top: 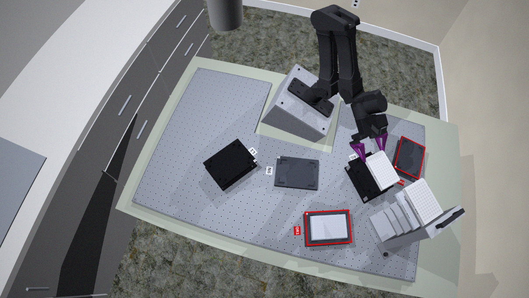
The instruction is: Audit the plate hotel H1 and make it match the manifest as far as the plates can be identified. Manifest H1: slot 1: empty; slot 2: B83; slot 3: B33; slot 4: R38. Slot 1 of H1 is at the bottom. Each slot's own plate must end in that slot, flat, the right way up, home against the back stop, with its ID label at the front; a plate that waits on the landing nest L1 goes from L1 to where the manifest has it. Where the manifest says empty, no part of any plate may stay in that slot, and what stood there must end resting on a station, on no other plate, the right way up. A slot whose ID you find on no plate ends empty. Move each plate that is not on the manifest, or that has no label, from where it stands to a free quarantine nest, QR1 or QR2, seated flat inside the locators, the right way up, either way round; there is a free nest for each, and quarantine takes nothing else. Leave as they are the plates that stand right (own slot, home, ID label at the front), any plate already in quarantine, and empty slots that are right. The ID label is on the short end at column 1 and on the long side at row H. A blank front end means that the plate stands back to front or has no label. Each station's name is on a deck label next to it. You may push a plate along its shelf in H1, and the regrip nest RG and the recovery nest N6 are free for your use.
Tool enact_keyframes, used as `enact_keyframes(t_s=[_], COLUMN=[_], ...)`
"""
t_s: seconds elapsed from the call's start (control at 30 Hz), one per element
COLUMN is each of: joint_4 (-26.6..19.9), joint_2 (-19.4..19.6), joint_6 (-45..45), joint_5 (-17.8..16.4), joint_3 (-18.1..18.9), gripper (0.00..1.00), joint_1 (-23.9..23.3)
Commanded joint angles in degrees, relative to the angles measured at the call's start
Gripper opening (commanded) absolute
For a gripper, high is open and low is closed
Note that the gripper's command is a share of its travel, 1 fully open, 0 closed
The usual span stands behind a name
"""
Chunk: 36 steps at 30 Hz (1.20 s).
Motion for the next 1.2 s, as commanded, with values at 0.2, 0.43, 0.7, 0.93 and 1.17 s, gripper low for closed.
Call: enact_keyframes(t_s=[0.2,0.43,0.7,0.93,1.17], joint_4=[-5.5,-8.0,-11.0,-9.7,-9.6], joint_2=[-5.3,-7.0,-8.9,-9.1,-9.0], joint_6=[-0.7,-0.8,-0.9,-0.8,-0.8], joint_5=[-0.6,-0.8,-1.1,-1.0,-1.0], joint_3=[3.7,4.6,5.7,5.6,5.6], gripper=[0.86,0.86,0.86,0.86,0.86], joint_1=[-1.2,-1.5,-1.7,-1.6,-1.5])
